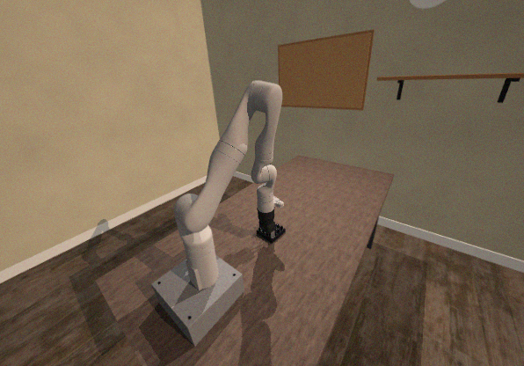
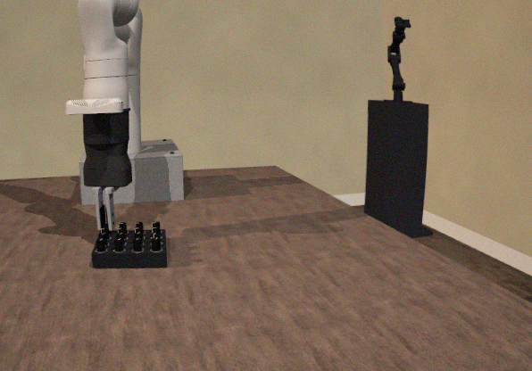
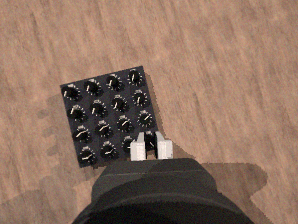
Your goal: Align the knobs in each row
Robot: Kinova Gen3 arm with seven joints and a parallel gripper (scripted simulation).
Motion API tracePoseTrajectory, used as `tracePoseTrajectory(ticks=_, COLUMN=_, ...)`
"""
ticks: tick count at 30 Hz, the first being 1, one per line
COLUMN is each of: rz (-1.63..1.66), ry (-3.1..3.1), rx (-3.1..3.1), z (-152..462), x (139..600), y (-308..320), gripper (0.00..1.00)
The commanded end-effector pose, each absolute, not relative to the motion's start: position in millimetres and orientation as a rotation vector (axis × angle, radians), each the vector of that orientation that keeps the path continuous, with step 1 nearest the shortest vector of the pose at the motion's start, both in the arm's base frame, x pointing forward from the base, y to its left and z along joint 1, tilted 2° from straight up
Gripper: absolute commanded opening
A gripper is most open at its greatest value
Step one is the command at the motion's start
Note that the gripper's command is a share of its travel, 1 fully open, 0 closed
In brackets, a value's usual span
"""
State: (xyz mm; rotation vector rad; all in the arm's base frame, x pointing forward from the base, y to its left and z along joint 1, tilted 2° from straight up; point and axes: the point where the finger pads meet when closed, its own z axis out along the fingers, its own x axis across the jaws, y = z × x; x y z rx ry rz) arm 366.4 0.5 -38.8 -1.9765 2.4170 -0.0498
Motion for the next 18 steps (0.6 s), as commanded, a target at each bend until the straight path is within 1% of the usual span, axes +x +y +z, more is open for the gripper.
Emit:
tracePoseTrajectory(ticks=1, rz=-0.049, ry=2.391, rx=-2.008, z=-38.4, x=366.7, y=-1.6, gripper=0.3)
tracePoseTrajectory(ticks=18, rz=-0.051, ry=2.219, rx=-2.2, z=-38.4, x=366.7, y=-1.7, gripper=0.3)
